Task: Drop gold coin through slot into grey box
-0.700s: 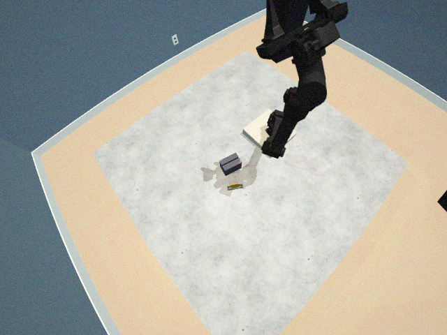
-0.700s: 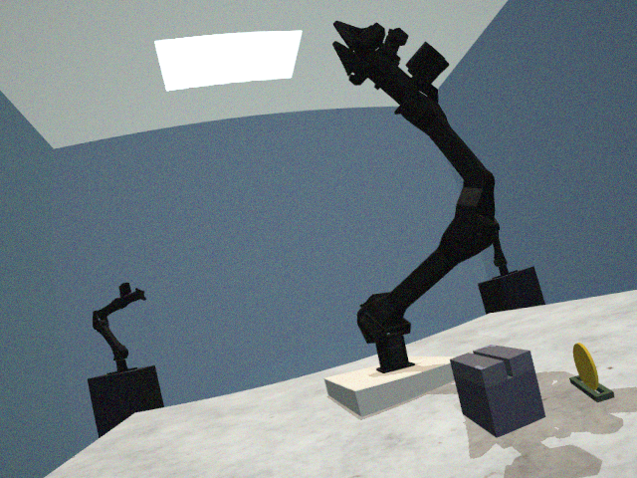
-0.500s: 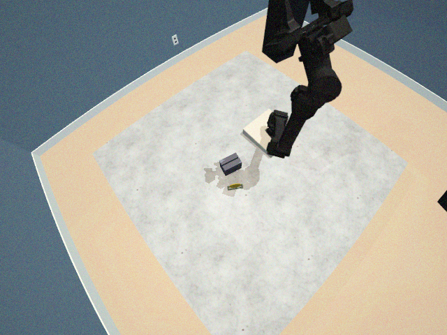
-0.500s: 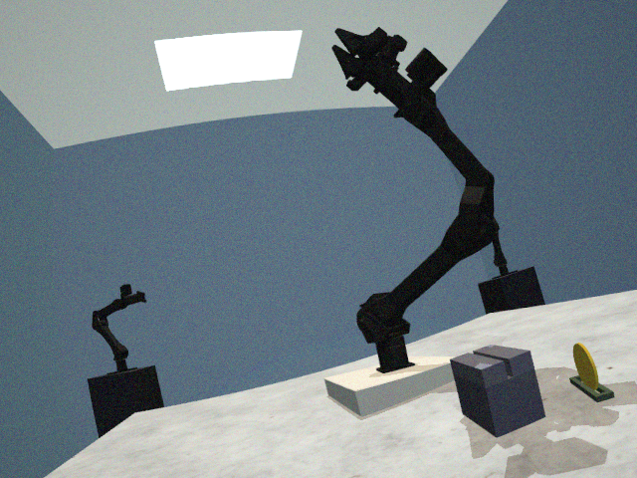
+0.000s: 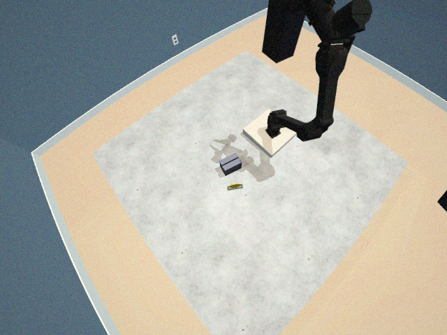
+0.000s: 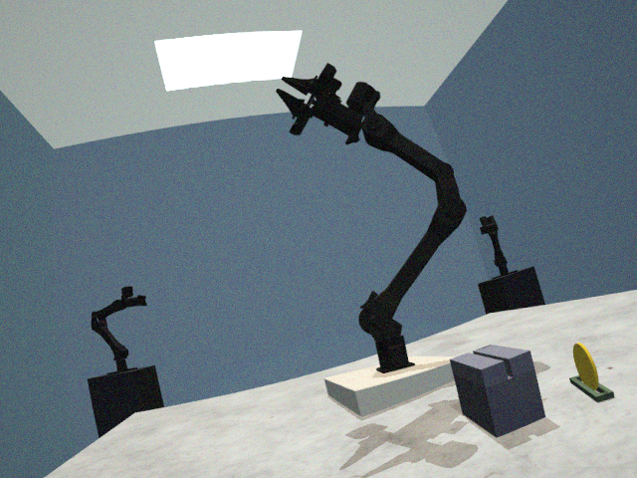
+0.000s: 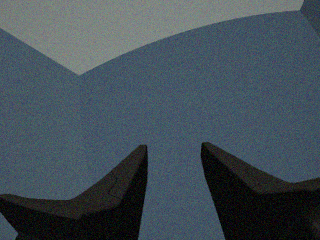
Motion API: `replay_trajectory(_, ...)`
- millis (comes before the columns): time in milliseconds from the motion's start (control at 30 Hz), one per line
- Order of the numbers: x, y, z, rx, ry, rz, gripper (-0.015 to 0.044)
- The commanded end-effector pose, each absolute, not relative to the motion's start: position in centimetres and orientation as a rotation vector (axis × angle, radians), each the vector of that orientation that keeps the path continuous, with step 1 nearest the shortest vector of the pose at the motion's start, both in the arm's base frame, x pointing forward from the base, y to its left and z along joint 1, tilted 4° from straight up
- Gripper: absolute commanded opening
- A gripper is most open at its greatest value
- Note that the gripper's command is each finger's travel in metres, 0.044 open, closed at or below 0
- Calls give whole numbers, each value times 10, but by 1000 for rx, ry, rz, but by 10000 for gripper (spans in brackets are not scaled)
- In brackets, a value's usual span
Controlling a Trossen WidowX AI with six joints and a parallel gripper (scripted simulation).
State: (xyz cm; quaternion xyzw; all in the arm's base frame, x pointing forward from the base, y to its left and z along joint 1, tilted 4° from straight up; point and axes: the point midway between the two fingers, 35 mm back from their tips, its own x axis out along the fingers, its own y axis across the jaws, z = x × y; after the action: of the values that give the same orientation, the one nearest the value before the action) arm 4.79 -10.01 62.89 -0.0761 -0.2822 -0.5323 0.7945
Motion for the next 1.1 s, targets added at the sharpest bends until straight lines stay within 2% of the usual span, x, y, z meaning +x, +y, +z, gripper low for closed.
replay_trajectory(0,52,-138,613,14,-576,-1056,161)
replay_trajectory(300,96,-202,572,310,-447,-877,161)
replay_trajectory(600,190,-238,497,606,-162,-700,161)
replay_trajectory(800,267,-217,433,745,117,-542,161)
replay_trajectory(1067,343,-163,357,850,458,-422,161)
